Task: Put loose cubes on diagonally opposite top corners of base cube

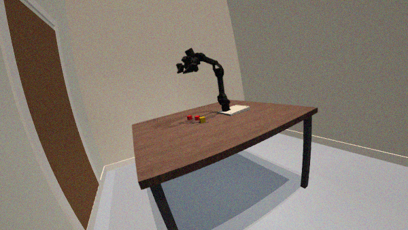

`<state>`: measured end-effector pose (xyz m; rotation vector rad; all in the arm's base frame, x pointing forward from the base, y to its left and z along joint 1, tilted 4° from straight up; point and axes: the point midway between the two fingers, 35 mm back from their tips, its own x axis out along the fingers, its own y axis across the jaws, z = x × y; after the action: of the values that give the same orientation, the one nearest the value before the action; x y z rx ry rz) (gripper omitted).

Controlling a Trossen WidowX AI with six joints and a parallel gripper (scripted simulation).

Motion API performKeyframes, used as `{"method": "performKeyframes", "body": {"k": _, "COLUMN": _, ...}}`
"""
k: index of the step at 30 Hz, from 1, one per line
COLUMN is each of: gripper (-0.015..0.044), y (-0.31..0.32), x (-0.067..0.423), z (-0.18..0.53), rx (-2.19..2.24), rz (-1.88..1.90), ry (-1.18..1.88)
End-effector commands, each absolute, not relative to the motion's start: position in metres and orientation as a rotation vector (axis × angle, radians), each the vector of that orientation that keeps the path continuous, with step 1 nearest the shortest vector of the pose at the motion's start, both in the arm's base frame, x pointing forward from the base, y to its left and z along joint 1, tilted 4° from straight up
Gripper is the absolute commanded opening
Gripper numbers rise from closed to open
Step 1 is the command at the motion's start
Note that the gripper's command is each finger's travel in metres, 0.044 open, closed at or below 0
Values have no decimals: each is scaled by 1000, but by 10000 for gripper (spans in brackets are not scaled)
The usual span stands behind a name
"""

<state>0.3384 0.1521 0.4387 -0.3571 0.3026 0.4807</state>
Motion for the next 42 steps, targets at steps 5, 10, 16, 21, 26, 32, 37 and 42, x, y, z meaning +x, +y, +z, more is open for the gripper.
{"method": "performKeyframes", "body": {"k": 5, "gripper": 265, "y": 109, "x": 367, "z": 377, "rx": -152, "rz": 313, "ry": 569}}
{"method": "performKeyframes", "body": {"k": 10, "gripper": 265, "y": 79, "x": 376, "z": 345, "rx": -15, "rz": 191, "ry": 707}}
{"method": "performKeyframes", "body": {"k": 16, "gripper": 265, "y": 42, "x": 380, "z": 307, "rx": 157, "rz": 25, "ry": 855}}
{"method": "performKeyframes", "body": {"k": 21, "gripper": 265, "y": 11, "x": 377, "z": 277, "rx": 305, "rz": -127, "ry": 964}}
{"method": "performKeyframes", "body": {"k": 26, "gripper": 265, "y": -19, "x": 369, "z": 249, "rx": 457, "rz": -291, "ry": 1060}}
{"method": "performKeyframes", "body": {"k": 32, "gripper": 265, "y": -53, "x": 353, "z": 218, "rx": 641, "rz": -501, "ry": 1156}}
{"method": "performKeyframes", "body": {"k": 37, "gripper": 265, "y": -79, "x": 336, "z": 195, "rx": 795, "rz": -687, "ry": 1222}}
{"method": "performKeyframes", "body": {"k": 42, "gripper": 265, "y": -98, "x": 318, "z": 177, "rx": 926, "rz": -856, "ry": 1267}}
